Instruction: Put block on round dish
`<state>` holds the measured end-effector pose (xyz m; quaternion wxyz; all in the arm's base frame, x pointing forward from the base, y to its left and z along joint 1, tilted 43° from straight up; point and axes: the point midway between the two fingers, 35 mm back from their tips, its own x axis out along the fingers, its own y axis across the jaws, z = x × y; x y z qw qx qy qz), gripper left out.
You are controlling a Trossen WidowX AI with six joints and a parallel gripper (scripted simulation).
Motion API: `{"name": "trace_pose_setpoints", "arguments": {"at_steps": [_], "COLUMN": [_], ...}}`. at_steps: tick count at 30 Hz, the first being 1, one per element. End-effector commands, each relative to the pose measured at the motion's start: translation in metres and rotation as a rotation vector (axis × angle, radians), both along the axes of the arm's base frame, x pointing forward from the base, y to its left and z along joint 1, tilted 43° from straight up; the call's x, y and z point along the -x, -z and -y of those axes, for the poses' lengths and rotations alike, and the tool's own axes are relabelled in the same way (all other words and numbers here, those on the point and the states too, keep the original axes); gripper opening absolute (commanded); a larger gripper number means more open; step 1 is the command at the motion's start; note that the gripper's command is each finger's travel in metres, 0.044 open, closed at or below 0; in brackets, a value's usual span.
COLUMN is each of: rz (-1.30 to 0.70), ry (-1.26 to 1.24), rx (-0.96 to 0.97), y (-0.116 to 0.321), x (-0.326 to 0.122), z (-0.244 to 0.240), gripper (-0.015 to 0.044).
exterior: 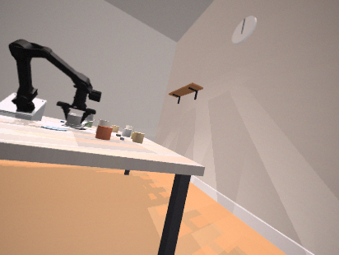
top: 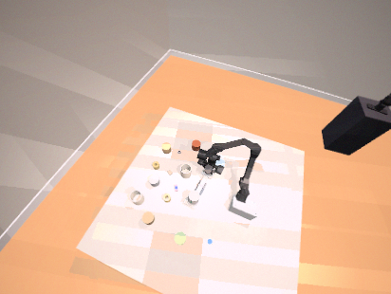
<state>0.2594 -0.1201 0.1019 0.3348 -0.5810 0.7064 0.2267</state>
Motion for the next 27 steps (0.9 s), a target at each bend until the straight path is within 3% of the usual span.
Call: {"name": "trace_pose_setpoints", "arguments": {"at_steps": [1, 6, 27], "rz": [0.001, 0.003, 0.011], "ry": [-0.007, -0.014, -0.042], "rx": [0.002, 0.0, -0.006], "y": [-0.003, -0.008, -0.027], "x": [-0.001, -0.003, -0.01], "z": [-0.002, -0.006, -0.025], "gripper": [0.0124, 0.0, 0.0]}}
